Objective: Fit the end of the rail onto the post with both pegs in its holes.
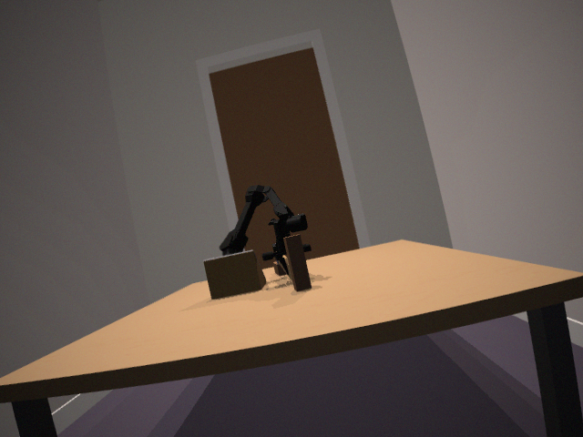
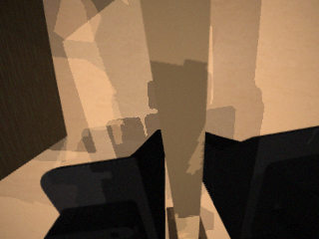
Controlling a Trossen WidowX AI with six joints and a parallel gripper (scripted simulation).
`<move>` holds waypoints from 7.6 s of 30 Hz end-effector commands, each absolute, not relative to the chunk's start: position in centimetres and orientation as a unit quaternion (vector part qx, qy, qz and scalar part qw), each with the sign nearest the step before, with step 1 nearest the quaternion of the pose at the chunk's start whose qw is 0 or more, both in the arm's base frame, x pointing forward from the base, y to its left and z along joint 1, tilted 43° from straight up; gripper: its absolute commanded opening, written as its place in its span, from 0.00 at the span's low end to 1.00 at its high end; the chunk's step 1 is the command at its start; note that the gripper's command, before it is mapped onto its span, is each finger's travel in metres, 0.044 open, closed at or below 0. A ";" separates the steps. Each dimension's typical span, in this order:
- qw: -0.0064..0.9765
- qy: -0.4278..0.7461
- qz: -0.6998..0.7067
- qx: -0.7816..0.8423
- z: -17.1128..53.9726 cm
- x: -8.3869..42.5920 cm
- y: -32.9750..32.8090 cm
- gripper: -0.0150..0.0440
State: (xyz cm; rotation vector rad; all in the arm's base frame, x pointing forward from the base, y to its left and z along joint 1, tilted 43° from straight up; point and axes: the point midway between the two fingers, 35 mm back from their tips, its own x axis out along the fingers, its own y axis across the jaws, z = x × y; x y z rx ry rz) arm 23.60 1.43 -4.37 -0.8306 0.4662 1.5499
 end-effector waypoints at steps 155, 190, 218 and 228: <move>0.617 0.199 0.669 -0.363 -2.3 24.2 -1.9 0.25; 0.617 0.199 0.669 -0.363 -2.9 24.4 -2.5 0.25; 0.617 0.199 0.669 -0.364 -3.3 24.6 -3.1 0.25; 0.617 0.200 0.669 -0.364 -3.5 24.6 -3.3 0.25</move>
